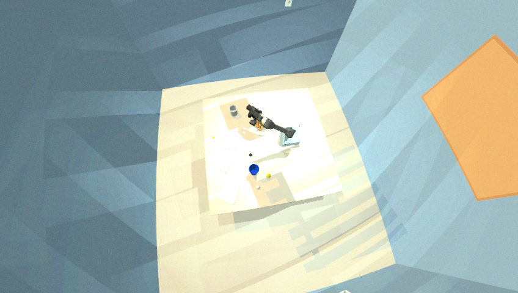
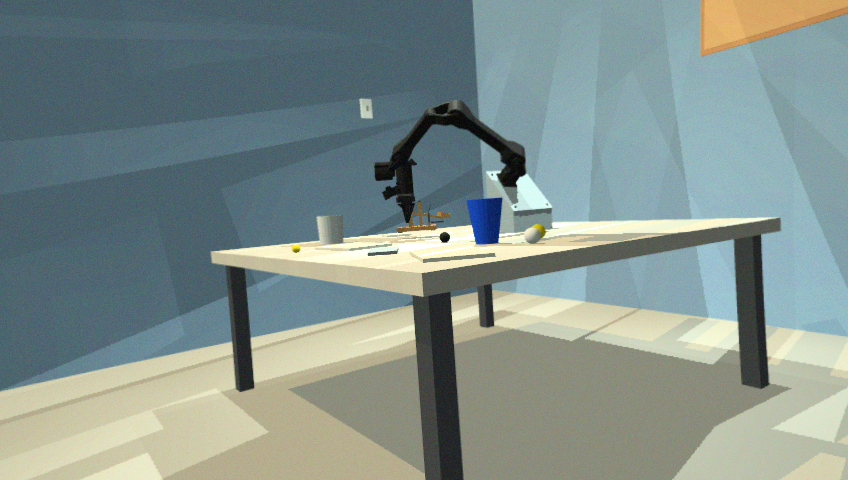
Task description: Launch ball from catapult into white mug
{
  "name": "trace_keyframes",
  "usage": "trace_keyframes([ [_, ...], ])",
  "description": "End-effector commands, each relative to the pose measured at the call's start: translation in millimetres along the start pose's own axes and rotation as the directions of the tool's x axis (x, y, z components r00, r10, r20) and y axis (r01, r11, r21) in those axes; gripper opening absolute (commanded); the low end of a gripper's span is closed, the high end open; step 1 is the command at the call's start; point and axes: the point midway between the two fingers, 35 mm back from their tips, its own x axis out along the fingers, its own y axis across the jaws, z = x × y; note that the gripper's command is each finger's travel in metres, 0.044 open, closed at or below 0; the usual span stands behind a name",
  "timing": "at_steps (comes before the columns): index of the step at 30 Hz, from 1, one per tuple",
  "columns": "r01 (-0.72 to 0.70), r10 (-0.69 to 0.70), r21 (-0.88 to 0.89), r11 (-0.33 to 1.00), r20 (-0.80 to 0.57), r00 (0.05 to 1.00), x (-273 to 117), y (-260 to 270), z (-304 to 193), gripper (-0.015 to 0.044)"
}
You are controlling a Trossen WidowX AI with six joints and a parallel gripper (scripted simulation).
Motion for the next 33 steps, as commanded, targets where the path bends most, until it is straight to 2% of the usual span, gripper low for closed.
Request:
trace_keyframes([
  [1,-0.005,0.005,0.009,1.000,0.003,1.000,5,0,-1,0.0000],
  [13,-0.007,0.007,0.011,1.000,0.001,1.000,25,0,-2,0.0000],
  [19,-0.002,0.002,0.002,1.000,-0.002,1.000,22,0,-1,0.0000],
  [33,-0.002,0.002,0.002,1.000,-0.002,1.000,22,0,-1,0.0367],
])
